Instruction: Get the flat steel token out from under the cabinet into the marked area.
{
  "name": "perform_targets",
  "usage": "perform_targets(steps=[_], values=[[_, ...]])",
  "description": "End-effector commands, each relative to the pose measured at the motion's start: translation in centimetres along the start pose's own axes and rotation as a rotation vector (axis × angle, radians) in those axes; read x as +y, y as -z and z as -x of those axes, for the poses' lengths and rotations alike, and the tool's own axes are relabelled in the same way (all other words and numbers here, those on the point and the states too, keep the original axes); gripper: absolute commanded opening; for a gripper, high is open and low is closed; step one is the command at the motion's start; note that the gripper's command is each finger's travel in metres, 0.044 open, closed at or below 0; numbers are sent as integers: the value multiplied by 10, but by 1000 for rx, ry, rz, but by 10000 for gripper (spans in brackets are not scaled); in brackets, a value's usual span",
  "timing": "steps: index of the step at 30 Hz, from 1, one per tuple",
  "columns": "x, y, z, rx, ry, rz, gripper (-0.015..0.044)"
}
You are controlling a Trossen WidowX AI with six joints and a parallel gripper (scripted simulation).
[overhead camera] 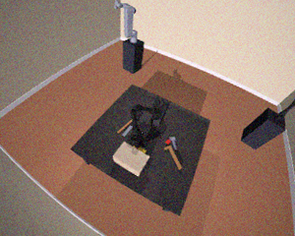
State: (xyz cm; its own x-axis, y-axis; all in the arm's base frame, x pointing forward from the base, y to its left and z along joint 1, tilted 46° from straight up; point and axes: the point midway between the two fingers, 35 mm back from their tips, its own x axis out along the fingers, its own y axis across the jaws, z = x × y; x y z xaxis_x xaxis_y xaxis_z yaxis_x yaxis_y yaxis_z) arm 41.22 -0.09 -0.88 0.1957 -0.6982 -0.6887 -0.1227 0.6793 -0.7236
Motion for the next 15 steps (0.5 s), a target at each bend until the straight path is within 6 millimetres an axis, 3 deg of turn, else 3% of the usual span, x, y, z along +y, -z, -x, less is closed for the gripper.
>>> perform_targets(steps=[1, 15], values=[[0, 6, -1, 4, 0, 5, 0], [0, 19, -1, 5, 0, 6, 0]])
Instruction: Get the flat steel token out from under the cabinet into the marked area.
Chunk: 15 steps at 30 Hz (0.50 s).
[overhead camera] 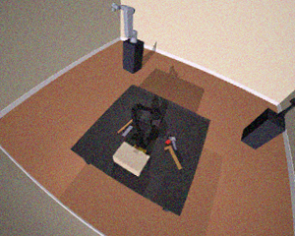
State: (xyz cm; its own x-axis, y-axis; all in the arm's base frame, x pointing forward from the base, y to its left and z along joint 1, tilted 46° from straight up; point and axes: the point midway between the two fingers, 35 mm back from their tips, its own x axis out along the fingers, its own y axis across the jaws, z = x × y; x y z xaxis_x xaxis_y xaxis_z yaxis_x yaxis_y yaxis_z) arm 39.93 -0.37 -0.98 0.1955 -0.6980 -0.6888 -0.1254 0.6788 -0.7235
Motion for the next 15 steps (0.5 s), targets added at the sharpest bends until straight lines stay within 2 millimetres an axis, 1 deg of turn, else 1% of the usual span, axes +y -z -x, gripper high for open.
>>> perform_targets(steps=[1, 15], values=[[0, 7, -1, 5, 0, 3, 0], [0, 20, -1, 5, 0, 4, 0]])
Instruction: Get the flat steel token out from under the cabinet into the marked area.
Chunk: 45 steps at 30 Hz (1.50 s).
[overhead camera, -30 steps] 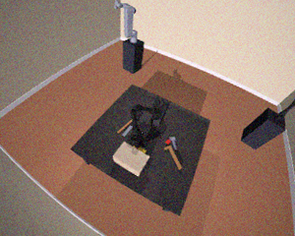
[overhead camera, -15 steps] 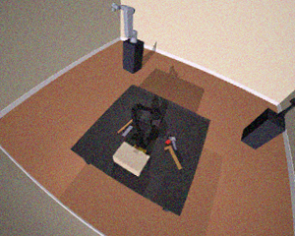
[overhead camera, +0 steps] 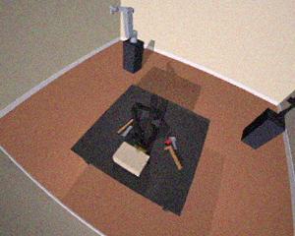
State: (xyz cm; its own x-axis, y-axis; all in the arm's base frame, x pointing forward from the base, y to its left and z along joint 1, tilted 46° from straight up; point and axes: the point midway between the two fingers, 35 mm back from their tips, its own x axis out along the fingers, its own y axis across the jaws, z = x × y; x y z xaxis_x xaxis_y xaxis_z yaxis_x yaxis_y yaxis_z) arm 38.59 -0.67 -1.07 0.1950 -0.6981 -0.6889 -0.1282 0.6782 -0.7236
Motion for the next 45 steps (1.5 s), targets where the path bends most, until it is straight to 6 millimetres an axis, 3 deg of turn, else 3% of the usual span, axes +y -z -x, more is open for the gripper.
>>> perform_targets(steps=[1, 45], values=[[0, 7, -1, 5, 0, 1, 0], [0, 51, -1, 7, 0, 3, 0]])
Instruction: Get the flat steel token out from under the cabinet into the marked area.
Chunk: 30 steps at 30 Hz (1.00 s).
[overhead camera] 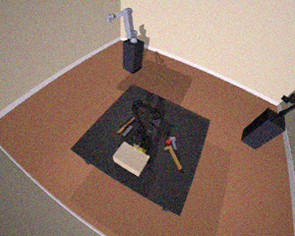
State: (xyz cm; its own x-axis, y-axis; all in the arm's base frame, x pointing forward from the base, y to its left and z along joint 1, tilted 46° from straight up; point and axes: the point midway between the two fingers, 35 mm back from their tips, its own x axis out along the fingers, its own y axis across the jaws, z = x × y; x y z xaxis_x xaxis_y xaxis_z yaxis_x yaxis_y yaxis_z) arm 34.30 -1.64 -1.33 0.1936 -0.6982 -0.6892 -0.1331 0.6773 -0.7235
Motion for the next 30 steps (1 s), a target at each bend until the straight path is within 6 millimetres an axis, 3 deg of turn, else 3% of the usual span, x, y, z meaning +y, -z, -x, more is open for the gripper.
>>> perform_targets(steps=[1, 30], values=[[0, 8, -1, 5, 0, -2, 0], [0, 39, -1, 6, 0, -1, 0]])
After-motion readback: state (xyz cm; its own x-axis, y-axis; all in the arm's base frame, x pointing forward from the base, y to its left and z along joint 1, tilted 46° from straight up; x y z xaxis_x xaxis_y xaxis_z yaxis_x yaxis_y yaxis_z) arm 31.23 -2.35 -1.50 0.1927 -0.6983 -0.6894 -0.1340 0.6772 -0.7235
